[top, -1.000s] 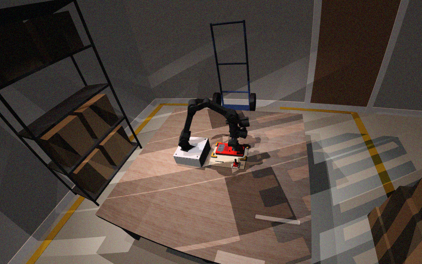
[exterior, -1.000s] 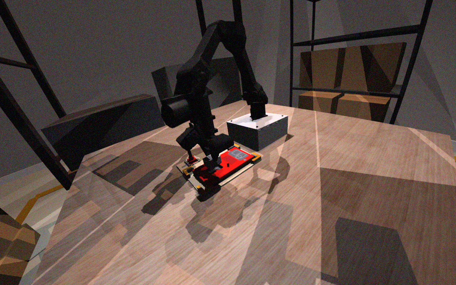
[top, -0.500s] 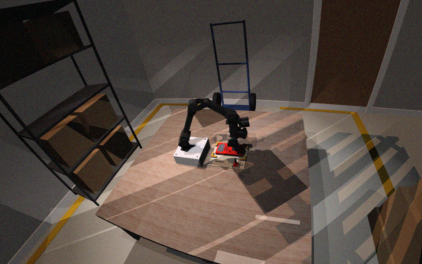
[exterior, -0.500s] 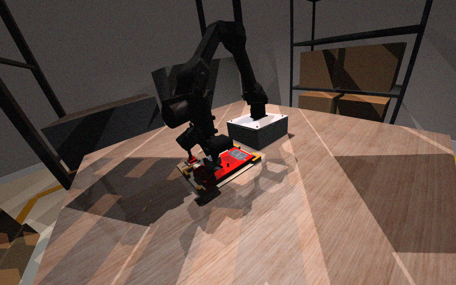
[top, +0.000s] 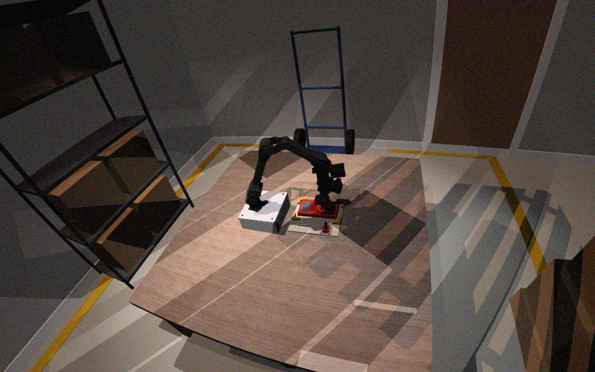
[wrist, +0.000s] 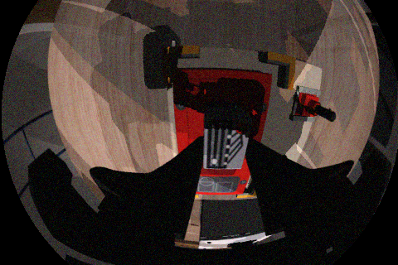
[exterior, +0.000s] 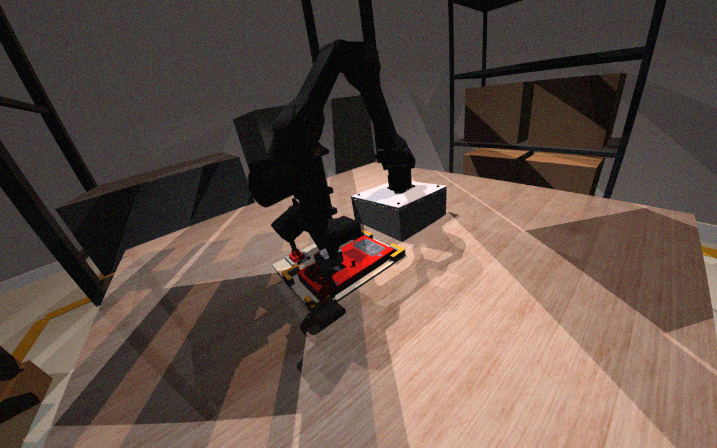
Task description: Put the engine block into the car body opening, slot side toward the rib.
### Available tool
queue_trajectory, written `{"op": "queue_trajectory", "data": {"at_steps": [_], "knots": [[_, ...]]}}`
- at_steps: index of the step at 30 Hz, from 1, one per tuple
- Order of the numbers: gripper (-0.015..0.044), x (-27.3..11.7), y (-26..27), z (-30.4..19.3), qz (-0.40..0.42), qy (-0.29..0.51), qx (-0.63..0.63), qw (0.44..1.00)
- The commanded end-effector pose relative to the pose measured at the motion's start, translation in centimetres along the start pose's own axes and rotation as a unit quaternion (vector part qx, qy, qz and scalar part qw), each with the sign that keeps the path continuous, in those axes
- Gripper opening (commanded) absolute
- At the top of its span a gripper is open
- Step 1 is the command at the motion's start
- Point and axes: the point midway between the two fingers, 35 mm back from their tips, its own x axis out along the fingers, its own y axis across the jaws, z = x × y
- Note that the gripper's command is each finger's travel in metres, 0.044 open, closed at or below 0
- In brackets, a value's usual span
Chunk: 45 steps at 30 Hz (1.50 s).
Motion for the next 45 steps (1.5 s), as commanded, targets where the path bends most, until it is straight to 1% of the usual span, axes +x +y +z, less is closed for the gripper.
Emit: {"op": "queue_trajectory", "data": {"at_steps": [1, 45], "knots": [[0.0158, 0.14, 0.03, 0.0, 0.001, 0.001, 0.004, 1.0], [0.0158, 0.52, 0.01, 0.0, 0.001, 0.001, 0.002, 1.0]]}}
